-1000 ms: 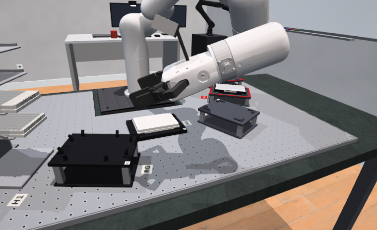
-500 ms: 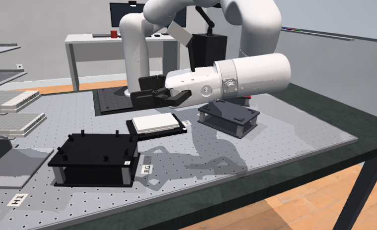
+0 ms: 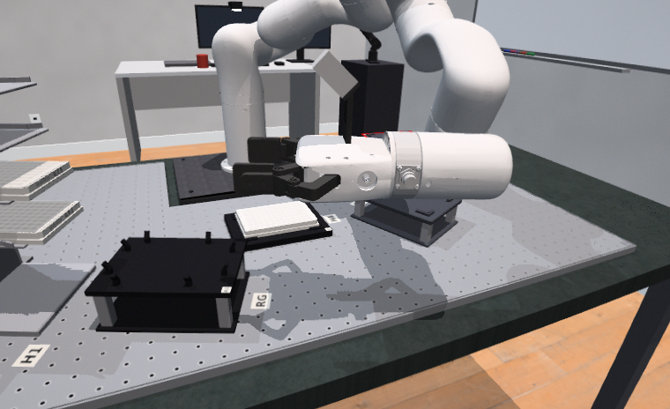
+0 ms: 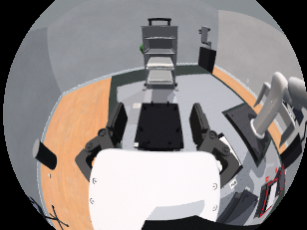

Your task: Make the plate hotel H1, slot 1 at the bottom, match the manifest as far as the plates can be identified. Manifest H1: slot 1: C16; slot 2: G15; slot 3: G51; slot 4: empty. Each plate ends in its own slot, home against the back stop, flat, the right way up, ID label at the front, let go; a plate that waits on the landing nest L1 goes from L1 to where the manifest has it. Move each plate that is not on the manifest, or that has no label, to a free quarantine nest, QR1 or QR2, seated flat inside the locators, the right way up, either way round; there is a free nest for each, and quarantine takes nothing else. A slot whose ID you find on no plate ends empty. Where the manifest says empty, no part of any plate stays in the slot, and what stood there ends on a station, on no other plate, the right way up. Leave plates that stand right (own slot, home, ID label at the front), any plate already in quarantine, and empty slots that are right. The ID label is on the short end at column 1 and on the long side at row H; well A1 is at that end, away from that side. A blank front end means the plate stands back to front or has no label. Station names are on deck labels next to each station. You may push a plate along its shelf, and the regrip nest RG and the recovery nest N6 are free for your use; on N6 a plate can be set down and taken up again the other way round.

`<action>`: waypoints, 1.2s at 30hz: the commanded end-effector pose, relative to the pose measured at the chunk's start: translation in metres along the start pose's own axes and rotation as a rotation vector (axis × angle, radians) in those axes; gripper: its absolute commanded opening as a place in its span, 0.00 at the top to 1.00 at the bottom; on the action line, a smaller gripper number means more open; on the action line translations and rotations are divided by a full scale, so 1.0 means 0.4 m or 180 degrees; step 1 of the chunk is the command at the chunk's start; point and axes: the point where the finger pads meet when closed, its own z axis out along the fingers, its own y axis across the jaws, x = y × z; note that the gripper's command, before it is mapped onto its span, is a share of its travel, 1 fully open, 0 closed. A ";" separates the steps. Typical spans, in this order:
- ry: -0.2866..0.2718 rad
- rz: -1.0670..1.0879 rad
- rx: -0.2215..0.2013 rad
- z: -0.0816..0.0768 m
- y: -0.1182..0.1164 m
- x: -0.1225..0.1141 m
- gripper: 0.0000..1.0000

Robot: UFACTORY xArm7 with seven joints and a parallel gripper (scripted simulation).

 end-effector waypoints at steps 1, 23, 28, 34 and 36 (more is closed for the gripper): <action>0.0007 0.0010 -0.0001 -0.001 -0.001 0.004 0.00; 0.0007 0.0010 -0.0001 0.000 -0.002 -0.116 0.00; 0.0007 0.0010 -0.0001 0.000 -0.002 -0.136 0.00; 0.0007 0.0010 -0.0001 0.000 -0.002 -0.146 0.00; 0.0007 0.0010 -0.0001 0.000 -0.002 -0.146 0.00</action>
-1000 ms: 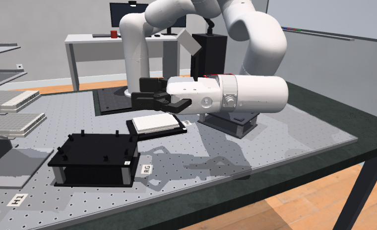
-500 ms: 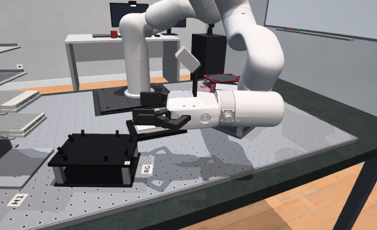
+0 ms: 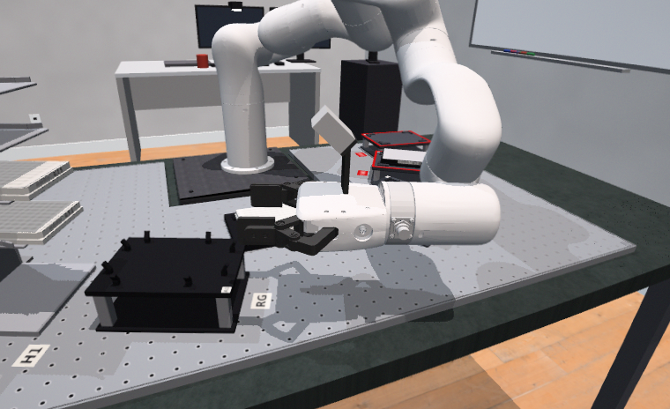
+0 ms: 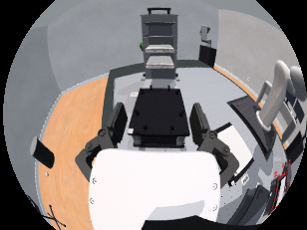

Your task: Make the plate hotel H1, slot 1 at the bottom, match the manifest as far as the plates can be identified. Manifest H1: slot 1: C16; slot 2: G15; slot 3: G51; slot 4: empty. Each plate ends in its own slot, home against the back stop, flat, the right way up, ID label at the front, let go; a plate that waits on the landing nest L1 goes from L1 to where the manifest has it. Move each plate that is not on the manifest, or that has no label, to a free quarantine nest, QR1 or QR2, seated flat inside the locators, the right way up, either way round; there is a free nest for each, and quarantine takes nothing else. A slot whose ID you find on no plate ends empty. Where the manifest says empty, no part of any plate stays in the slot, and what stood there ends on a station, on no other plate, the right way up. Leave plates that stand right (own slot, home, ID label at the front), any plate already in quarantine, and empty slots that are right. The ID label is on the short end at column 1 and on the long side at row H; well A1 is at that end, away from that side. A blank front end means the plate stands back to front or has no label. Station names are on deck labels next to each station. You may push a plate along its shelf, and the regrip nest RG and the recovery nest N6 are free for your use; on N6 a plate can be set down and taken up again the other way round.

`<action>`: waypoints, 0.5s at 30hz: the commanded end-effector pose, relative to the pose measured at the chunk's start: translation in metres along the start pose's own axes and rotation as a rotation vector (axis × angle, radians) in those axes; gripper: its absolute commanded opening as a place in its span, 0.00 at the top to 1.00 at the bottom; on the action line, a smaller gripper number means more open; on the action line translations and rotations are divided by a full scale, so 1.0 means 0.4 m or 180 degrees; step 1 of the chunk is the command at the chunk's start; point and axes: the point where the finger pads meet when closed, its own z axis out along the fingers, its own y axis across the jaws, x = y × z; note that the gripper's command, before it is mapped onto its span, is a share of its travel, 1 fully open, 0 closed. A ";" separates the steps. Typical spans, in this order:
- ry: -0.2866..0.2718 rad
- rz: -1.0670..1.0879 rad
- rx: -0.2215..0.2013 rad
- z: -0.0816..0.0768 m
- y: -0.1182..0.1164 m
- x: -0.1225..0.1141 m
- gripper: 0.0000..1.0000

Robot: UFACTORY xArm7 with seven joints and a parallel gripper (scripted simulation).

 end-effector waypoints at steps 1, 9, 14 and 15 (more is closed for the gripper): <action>-0.0005 0.0013 0.0000 -0.001 -0.002 0.003 0.00; -0.0005 0.0013 0.0000 0.019 -0.002 0.003 0.00; -0.0005 0.0013 0.0000 0.052 -0.002 0.003 0.00; -0.0005 0.0013 0.0000 0.059 -0.002 0.003 0.00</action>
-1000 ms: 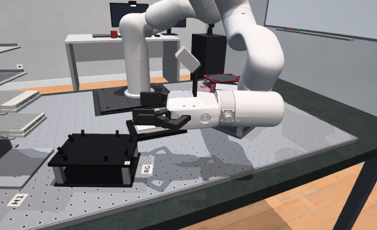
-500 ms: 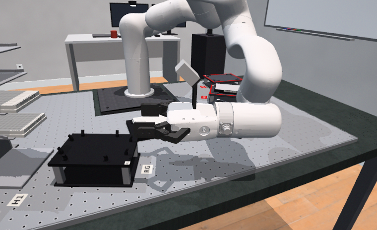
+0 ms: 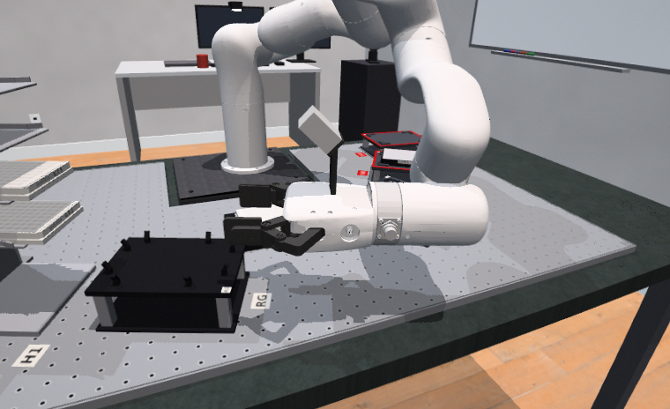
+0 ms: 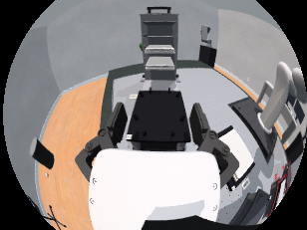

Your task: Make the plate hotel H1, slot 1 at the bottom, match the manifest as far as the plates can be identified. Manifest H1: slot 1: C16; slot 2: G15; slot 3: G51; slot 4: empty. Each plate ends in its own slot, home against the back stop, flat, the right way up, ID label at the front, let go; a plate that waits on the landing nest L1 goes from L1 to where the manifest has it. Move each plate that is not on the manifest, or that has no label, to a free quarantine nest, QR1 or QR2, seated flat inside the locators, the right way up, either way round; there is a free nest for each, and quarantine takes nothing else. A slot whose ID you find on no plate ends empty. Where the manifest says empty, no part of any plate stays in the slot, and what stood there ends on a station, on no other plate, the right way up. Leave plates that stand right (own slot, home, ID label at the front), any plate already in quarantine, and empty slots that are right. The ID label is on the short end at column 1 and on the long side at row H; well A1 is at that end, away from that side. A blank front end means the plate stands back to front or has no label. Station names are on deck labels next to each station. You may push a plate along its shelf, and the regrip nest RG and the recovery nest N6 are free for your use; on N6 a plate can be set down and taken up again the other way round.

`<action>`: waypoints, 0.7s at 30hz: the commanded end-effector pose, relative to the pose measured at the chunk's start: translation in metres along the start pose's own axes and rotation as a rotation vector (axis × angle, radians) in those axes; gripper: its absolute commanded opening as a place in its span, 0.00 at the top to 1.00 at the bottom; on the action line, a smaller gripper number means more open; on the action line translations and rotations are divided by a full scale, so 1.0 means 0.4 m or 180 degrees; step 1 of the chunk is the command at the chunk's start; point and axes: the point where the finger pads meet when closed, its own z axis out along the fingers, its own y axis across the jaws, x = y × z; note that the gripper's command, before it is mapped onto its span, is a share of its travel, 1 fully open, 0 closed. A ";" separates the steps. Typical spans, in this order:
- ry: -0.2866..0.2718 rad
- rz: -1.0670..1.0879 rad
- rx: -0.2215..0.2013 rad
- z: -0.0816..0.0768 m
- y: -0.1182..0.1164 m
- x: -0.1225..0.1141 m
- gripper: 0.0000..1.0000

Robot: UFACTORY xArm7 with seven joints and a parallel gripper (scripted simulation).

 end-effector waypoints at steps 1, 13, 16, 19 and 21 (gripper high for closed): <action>-0.0005 0.0012 0.0002 0.030 -0.002 0.005 0.00; -0.0004 0.0012 0.0001 0.097 -0.002 0.004 0.00; -0.0004 0.0012 0.0001 0.117 -0.002 0.004 0.00; -0.0004 0.0012 0.0001 0.137 -0.002 0.004 0.00; -0.0004 0.0012 0.0001 0.151 -0.002 0.004 0.00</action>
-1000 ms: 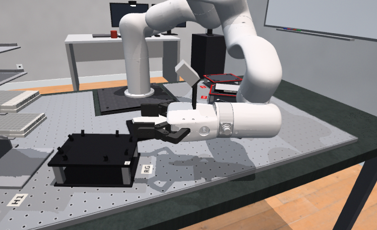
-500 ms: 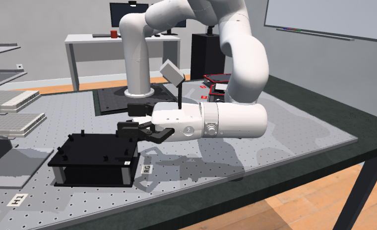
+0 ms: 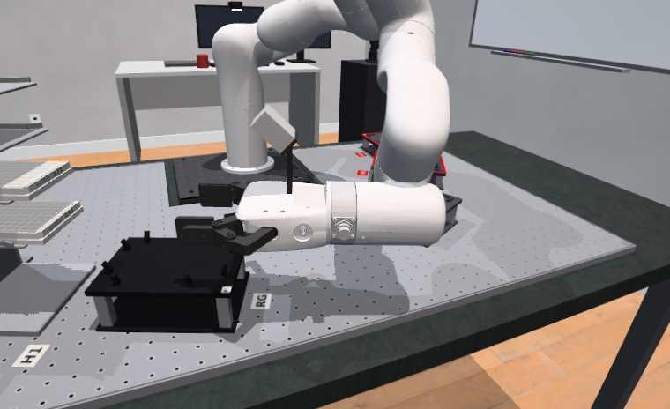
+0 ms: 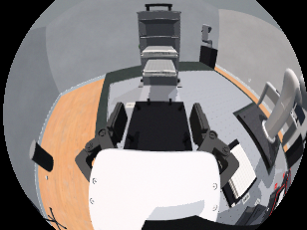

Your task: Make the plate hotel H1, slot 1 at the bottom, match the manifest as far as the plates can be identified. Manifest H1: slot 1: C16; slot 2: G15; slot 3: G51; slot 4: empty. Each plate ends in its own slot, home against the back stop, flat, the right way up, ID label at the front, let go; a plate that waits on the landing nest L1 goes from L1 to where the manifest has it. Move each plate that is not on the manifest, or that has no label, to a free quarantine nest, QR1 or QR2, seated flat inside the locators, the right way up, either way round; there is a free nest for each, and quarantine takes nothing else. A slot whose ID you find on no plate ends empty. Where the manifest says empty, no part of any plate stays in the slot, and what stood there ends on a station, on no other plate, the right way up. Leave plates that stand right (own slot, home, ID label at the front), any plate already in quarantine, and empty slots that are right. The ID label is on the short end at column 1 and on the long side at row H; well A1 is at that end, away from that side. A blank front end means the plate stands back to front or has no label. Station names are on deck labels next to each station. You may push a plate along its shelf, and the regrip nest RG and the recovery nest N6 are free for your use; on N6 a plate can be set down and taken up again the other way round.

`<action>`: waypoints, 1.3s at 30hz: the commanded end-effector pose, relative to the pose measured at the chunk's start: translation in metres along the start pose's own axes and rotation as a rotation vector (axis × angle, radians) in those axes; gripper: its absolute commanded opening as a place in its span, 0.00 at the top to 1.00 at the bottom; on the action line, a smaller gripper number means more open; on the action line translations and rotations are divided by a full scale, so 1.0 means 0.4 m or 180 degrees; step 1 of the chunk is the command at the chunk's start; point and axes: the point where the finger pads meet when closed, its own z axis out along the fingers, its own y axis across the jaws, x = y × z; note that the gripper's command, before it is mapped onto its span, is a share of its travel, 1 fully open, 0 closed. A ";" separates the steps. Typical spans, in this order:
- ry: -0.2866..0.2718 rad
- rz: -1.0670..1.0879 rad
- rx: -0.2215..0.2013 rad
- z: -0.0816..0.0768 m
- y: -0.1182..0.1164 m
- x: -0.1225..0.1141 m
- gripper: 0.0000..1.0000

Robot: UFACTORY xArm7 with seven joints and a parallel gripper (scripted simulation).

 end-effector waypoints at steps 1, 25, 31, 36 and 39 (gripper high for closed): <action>-0.0004 0.0012 0.0003 0.031 -0.002 0.004 0.00; -0.0004 0.0012 0.0003 0.165 -0.002 0.004 0.00; -0.0004 0.0012 0.0002 0.175 -0.003 0.004 0.00; -0.0004 0.0012 0.0003 0.176 -0.002 0.004 0.00; -0.0004 0.0012 0.0003 0.176 -0.002 0.004 0.00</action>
